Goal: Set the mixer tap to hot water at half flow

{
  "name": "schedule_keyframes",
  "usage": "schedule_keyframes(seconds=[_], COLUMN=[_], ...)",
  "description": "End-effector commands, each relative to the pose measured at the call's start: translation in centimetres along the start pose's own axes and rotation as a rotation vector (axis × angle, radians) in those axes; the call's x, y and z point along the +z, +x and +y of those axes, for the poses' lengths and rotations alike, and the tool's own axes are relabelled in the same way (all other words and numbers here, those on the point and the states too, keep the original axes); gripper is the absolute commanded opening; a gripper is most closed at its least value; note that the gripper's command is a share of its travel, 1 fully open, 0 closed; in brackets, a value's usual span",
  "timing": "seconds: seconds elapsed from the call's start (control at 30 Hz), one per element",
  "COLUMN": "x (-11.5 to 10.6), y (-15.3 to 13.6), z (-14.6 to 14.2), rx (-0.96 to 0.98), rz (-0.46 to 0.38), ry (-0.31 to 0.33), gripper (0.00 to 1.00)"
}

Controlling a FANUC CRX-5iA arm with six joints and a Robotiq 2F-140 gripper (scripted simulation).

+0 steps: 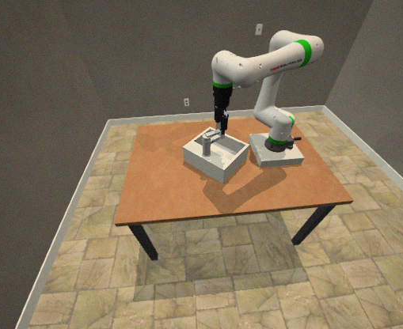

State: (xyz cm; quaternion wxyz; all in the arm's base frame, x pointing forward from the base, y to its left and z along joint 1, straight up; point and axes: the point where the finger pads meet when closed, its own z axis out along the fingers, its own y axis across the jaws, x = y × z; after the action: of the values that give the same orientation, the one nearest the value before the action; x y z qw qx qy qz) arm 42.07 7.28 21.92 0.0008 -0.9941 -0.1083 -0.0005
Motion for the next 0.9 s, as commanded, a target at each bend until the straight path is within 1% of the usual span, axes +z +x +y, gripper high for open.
schedule_keyframes(seconds=[0.0,0.57,0.6,0.87], x=[-0.02,-0.02,-0.02,-0.02], y=[0.01,0.01,0.01,0.01], z=[0.00,0.00,0.00,0.00], rx=[0.000,0.000,0.000,0.000], rz=[0.000,0.000,0.000,0.000], ry=[0.000,0.000,0.000,0.000], gripper=[0.40,0.40,0.00,0.00])
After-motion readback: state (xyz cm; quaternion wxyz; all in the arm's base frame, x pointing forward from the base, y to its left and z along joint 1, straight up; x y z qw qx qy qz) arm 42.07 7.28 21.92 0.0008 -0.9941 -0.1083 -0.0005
